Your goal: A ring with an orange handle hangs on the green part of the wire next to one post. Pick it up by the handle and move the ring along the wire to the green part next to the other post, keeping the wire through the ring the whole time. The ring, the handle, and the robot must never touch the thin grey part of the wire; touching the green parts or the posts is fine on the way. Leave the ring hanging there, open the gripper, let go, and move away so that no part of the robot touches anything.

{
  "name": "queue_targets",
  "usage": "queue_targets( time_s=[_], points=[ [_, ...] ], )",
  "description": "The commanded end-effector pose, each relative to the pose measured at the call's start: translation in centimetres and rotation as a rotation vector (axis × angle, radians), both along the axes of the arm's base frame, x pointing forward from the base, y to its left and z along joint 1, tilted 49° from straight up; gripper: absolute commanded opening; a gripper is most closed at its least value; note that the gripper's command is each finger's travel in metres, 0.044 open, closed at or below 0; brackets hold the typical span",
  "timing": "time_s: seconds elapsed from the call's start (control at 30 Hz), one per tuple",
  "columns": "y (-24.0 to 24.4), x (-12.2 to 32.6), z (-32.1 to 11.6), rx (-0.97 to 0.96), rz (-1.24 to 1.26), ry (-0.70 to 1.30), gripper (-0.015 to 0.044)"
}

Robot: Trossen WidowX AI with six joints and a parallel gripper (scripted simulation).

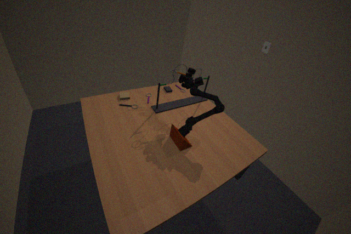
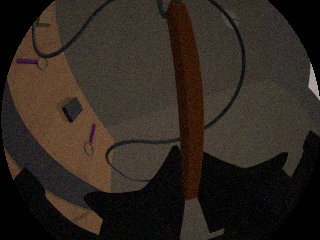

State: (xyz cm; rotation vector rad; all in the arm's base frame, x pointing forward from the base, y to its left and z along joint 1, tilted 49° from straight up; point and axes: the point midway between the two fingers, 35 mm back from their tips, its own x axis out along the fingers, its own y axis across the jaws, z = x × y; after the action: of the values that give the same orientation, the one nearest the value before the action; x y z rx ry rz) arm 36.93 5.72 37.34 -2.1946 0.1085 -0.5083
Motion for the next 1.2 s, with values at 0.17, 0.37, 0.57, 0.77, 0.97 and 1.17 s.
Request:
queue_targets(
  time_s=[0.17,0.37,0.57,0.77,0.97,1.17],
  points=[
    [0.5,0.0,0.5,-0.13,0.008,-0.002,-0.015],
    [0.7,0.0,0.7,-0.21,0.009,-0.001,-0.015],
    [1.0,0.0,0.9,-0.289,0.009,0.0,-0.015],
    [1.2,0.0,1.1,-0.369,0.01,0.0,-0.015],
    [1.5,0.0,1.3,-0.447,0.01,0.001,-0.015],
    [1.8,0.0,1.5,-0.532,0.011,0.001,-0.015]
  ],
)
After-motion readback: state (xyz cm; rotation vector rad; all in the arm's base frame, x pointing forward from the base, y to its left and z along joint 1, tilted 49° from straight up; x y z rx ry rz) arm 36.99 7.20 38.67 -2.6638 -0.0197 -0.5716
